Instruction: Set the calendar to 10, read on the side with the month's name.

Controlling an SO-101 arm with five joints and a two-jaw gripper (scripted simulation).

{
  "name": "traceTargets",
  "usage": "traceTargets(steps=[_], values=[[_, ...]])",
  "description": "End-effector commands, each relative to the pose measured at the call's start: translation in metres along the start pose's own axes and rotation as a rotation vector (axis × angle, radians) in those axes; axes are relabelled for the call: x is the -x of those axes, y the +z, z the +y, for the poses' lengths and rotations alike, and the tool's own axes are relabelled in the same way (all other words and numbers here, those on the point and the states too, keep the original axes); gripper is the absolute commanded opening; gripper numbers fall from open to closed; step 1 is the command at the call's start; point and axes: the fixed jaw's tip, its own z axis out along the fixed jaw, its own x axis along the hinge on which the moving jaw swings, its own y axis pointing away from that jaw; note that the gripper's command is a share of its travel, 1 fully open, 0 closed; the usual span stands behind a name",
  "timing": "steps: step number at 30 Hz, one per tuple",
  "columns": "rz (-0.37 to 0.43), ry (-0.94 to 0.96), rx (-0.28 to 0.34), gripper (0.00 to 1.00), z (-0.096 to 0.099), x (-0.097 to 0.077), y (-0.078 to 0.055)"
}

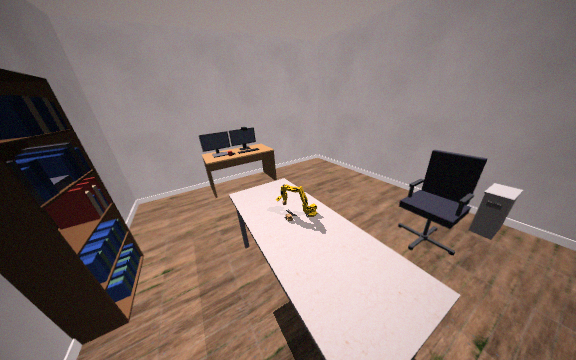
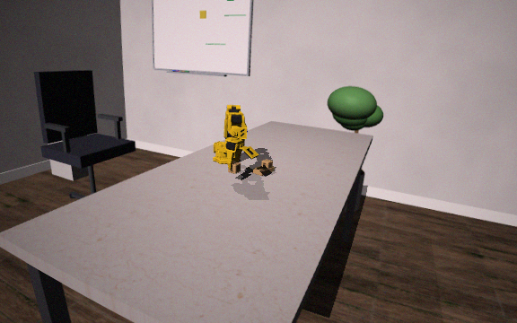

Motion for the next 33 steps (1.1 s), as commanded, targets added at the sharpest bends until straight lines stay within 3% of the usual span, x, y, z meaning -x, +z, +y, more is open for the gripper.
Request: traceTargets(steps=[1, 19, 33], values=[[-0.052, 0.162, -0.056, 0.0, -0.0061, 0.004, -0.0146], [-0.064, 0.616, -0.044, 0.0, -0.0074, 0.0073, -0.0148], [-0.068, 0.796, -0.038, 0.0, -0.0082, 0.0084, -0.0149]])
